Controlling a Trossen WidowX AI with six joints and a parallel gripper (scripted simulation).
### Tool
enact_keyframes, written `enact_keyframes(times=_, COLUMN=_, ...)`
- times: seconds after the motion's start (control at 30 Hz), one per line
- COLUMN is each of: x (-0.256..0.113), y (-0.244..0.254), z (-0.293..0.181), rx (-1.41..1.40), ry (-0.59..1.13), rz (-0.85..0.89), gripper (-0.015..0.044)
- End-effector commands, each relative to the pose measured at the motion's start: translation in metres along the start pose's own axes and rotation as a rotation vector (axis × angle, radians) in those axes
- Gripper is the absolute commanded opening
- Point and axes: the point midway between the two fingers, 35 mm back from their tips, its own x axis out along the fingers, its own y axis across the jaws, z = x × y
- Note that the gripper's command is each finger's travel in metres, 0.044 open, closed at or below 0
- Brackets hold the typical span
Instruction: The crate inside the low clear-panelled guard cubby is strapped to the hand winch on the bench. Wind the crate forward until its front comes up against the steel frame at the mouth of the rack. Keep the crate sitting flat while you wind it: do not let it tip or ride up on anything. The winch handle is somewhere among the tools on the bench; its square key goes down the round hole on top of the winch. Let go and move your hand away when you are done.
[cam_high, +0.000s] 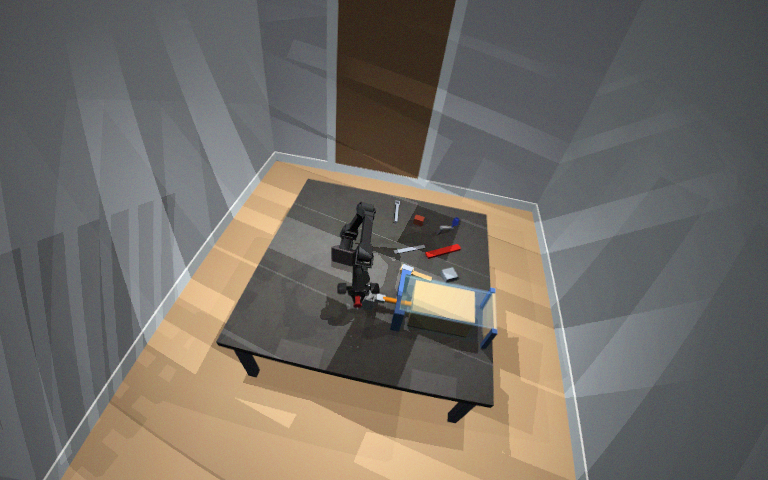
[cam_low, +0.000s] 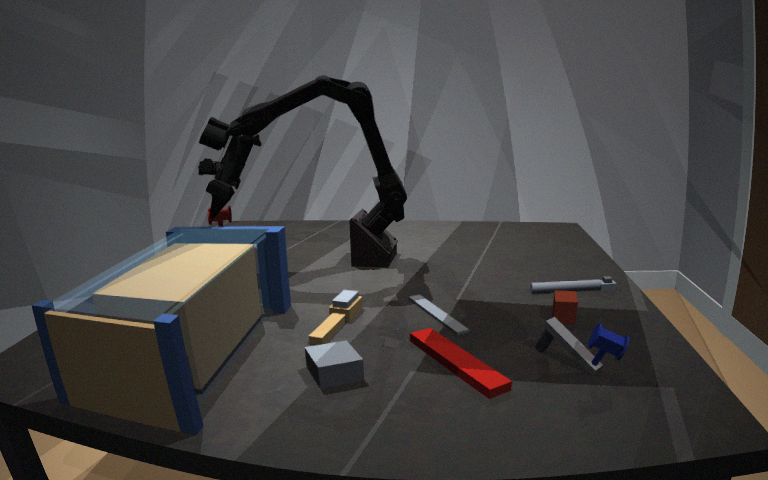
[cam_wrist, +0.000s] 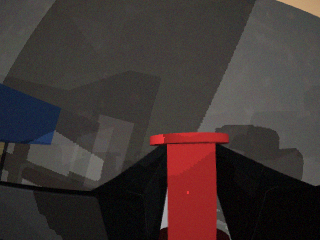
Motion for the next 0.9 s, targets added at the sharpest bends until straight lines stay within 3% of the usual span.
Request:
enact_keyframes(times=0.0, x=0.013, y=0.031, z=-0.001, rx=-0.047, ry=0.015, rz=0.043, gripper=0.0)
enact_keyframes(times=0.87, x=0.014, y=0.054, z=0.002, rx=-0.047, ry=0.015, rz=0.045, gripper=0.0)
